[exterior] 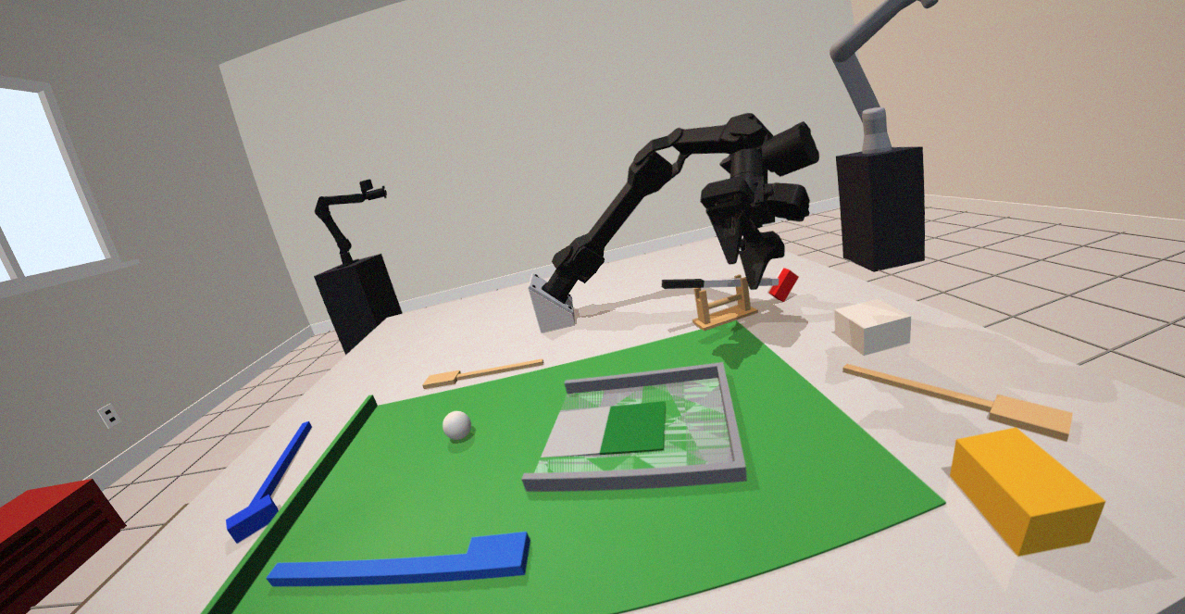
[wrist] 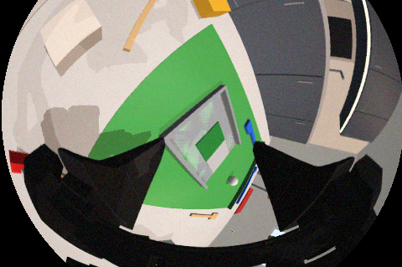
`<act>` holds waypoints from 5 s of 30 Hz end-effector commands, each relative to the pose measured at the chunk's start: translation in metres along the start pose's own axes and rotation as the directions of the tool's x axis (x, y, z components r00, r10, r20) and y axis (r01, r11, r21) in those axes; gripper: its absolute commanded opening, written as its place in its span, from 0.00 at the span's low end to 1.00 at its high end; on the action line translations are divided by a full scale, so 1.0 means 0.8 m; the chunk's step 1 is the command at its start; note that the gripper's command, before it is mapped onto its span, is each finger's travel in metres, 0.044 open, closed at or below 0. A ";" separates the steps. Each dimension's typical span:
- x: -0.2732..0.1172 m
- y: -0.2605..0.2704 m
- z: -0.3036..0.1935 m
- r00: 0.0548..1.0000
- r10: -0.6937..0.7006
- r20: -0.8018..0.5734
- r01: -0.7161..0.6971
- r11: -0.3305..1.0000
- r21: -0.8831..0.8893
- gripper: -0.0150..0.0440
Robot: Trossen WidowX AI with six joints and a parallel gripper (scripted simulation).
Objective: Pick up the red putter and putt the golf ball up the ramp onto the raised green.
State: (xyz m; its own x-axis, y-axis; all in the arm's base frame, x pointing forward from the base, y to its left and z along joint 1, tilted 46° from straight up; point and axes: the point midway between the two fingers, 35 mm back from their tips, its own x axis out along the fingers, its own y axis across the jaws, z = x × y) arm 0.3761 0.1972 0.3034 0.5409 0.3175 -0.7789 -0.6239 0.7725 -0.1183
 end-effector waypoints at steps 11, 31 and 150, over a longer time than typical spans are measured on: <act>-0.036 0.041 -0.142 0.878 0.442 -0.185 -0.468 0.708 -0.529 1.00; -0.077 0.091 -0.205 0.707 0.701 -0.096 -0.513 0.414 -0.752 1.00; 0.042 -0.147 -0.383 0.803 0.576 -0.150 -0.495 0.786 0.370 0.25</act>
State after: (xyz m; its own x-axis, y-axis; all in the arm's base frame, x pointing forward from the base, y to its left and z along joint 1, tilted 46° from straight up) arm 0.2940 -0.0366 0.1130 -0.0123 0.6211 -0.7836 -0.6060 0.6187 0.5000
